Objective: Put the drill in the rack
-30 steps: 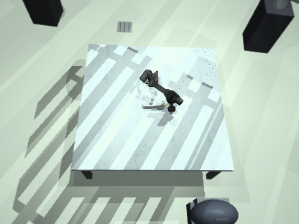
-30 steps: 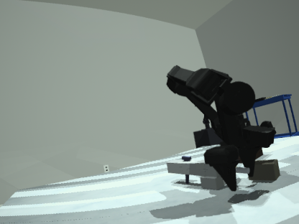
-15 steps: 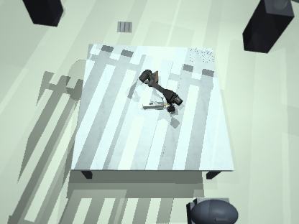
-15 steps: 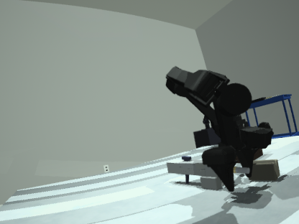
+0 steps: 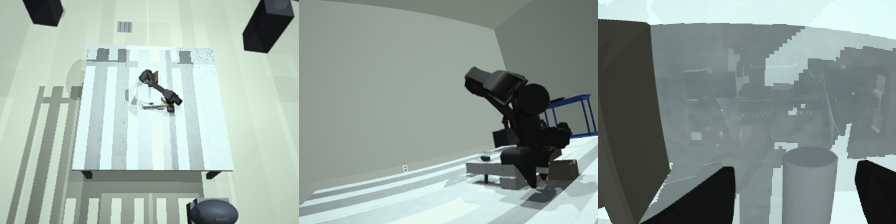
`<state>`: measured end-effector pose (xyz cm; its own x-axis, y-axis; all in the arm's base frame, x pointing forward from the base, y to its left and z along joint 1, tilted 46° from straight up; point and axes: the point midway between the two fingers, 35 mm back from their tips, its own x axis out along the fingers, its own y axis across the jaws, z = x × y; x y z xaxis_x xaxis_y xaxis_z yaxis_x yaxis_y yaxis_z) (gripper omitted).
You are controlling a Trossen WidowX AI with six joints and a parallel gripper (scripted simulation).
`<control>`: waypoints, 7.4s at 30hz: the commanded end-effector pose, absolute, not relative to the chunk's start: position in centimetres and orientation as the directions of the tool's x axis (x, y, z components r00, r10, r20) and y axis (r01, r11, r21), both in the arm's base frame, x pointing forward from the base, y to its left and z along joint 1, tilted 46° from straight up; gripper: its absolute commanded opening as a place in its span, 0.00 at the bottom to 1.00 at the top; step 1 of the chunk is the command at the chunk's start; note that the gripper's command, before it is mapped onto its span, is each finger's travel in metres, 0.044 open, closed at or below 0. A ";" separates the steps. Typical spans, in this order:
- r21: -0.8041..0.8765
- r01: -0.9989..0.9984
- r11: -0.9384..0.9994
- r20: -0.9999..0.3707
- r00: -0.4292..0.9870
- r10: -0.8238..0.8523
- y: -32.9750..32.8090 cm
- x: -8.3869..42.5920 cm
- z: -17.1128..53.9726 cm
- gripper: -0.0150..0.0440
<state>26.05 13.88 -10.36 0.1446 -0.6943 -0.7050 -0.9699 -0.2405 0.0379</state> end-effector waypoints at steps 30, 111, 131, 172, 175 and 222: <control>0.044 -0.969 -0.244 -0.702 0.144 -0.697 14.1 25.8 -10.1 0.25; 0.042 -0.969 -0.244 -0.706 0.144 -0.693 19.4 23.9 -14.2 0.25; 0.043 -0.969 -0.244 -0.706 0.143 -0.693 19.9 23.7 -13.6 0.25; 0.043 -0.969 -0.244 -0.707 0.143 -0.693 20.9 23.5 -12.3 0.25; 0.043 -0.969 -0.244 -0.707 0.143 -0.693 21.0 23.5 -12.3 0.25; 0.046 -0.969 -0.244 -0.708 0.141 -0.692 21.0 18.9 -12.4 0.25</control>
<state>19.47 21.02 -12.54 0.1424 -0.6950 -0.7048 -0.9672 -0.2489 0.0500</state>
